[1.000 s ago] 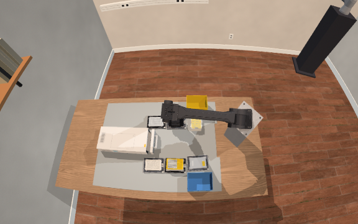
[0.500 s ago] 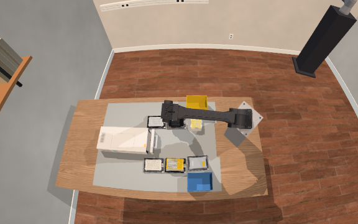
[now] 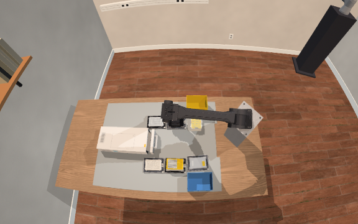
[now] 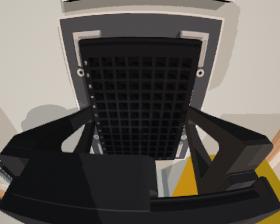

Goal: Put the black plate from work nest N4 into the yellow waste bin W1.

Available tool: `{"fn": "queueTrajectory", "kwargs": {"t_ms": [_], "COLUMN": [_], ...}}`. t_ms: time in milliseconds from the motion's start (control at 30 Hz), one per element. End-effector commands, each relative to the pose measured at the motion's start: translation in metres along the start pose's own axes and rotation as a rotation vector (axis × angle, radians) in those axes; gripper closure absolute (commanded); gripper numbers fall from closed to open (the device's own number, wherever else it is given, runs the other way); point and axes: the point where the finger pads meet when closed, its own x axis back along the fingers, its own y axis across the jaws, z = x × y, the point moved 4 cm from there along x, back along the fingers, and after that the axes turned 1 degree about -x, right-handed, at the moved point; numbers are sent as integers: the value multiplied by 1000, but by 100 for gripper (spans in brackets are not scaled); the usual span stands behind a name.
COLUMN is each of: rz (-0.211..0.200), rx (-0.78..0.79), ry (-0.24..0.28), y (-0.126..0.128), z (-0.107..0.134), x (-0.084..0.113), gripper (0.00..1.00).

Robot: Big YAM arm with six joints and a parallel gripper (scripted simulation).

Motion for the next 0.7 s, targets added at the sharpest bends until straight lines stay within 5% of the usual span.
{"fn": "queueTrajectory", "kwargs": {"t_ms": [0,667], "rz": [6,9], "rx": [4,-2], "ry": [-14,-17], "y": [-1,-6], "z": [-7,-8], "x": [3,19], "gripper": [100,100]}}
